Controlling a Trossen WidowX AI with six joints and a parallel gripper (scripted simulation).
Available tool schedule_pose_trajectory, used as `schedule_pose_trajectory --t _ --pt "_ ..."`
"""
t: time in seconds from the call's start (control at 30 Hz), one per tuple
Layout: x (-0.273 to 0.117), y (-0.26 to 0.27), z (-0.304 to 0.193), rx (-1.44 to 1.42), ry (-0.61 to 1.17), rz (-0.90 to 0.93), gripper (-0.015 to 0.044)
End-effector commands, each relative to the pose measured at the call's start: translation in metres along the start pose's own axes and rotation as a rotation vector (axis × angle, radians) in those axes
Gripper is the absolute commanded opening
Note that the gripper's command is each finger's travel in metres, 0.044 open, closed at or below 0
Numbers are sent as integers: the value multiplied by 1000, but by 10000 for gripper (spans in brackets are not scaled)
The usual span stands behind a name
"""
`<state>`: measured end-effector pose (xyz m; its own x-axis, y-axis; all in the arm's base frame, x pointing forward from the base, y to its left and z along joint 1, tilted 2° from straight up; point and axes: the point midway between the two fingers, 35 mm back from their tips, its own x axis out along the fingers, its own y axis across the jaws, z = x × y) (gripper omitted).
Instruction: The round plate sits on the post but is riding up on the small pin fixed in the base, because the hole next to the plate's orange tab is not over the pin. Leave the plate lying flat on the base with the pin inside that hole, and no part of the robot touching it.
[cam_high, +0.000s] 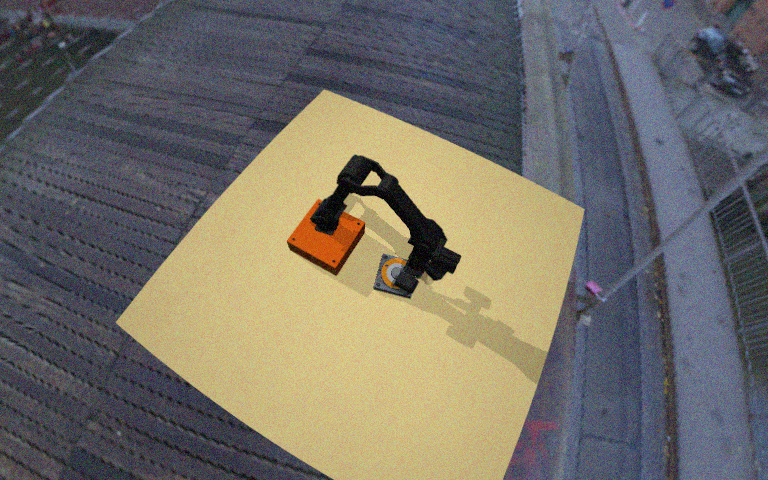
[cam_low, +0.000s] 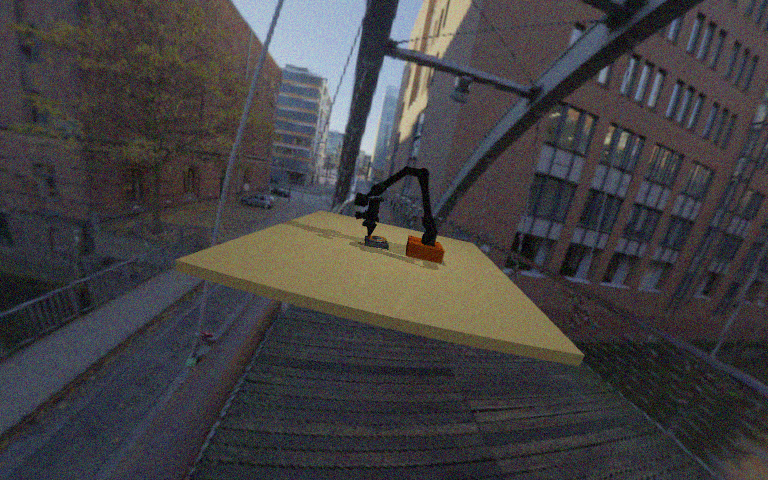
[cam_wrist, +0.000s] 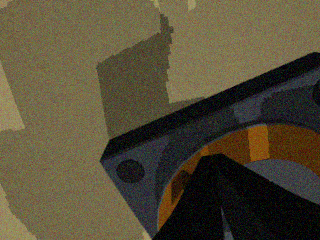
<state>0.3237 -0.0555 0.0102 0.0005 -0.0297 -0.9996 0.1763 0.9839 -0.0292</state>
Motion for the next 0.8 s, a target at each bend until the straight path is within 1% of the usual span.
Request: schedule_pose_trajectory --t 0.0,0.77 --pt "0 3 1 -4 -12 6 0" --pt "2 22 -17 -4 -10 8 0"
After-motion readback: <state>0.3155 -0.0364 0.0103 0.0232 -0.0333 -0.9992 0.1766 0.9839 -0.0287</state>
